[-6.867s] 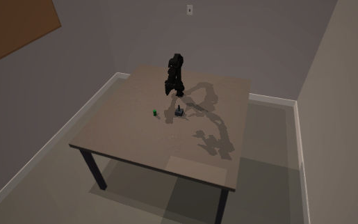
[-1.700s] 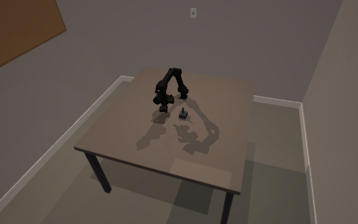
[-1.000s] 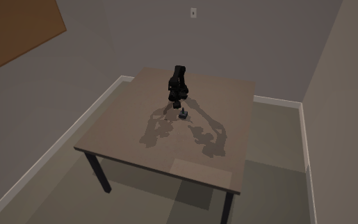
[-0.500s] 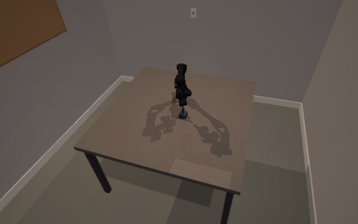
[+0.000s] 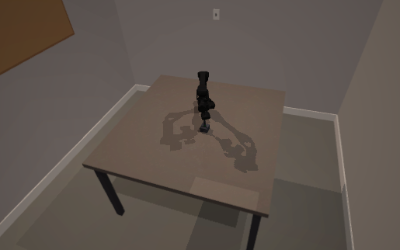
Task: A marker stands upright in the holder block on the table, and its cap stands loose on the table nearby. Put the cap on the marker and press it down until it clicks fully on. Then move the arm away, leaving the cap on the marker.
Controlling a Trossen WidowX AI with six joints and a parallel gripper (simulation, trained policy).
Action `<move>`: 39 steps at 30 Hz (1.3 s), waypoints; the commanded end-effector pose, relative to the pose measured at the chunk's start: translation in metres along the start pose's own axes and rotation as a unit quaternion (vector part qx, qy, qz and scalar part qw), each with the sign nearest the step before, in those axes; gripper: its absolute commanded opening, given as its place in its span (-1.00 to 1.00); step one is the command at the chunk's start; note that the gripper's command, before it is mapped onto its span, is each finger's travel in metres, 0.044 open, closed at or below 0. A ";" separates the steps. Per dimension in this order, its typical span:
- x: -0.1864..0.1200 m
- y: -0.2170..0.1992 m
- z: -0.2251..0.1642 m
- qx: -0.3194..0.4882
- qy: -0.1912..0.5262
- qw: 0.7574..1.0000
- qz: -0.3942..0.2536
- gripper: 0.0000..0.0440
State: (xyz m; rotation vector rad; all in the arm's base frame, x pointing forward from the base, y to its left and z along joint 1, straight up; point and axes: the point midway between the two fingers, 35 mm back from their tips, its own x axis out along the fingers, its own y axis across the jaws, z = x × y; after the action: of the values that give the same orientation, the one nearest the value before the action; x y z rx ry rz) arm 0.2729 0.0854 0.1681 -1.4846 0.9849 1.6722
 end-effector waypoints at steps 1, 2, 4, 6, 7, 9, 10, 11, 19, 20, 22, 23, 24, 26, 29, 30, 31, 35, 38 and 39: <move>0.006 0.000 0.000 0.002 0.002 1.000 0.002 -1.00; 0.007 0.000 0.000 0.002 0.002 1.000 0.002 -1.00; 0.010 0.000 -0.001 0.002 0.002 1.000 0.002 -1.00; 0.014 0.000 -0.001 0.001 0.001 1.000 0.004 -1.00; 0.016 0.000 -0.001 0.000 -0.001 1.000 0.005 -1.00; 0.021 0.000 -0.001 -0.002 -0.004 1.000 0.006 -1.00; 0.023 0.000 -0.001 -0.003 -0.005 1.000 0.007 -1.00; 0.025 -0.001 -0.001 -0.004 -0.007 1.000 0.007 -1.00; 0.042 0.000 -0.002 -0.011 -0.015 1.000 0.016 -1.00; 0.044 0.000 -0.002 -0.012 -0.016 1.000 0.016 -1.00; 0.050 0.000 -0.003 -0.016 -0.017 1.000 0.017 -1.00; 0.052 -0.001 -0.003 -0.018 -0.017 1.000 0.017 -1.00; 0.054 -0.001 -0.003 -0.020 -0.017 1.000 0.017 -1.00; 0.057 -0.001 -0.003 -0.025 -0.017 0.999 0.017 -0.99; 0.063 -0.001 -0.003 -0.032 -0.015 0.999 0.016 -0.98; 0.064 -0.001 -0.003 -0.034 -0.015 0.999 0.016 -0.97; 0.066 -0.001 -0.003 -0.036 -0.014 0.999 0.016 -0.97; 0.069 -0.001 -0.003 -0.039 -0.014 0.999 0.018 -0.83; 0.072 -0.001 -0.004 -0.046 -0.011 0.999 0.016 -0.82; 0.072 -0.002 -0.004 -0.048 -0.010 0.999 0.016 -0.81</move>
State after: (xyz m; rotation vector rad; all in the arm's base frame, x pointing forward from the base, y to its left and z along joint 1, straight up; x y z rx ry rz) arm 0.2742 0.0838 0.1102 -1.5202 0.9214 1.7275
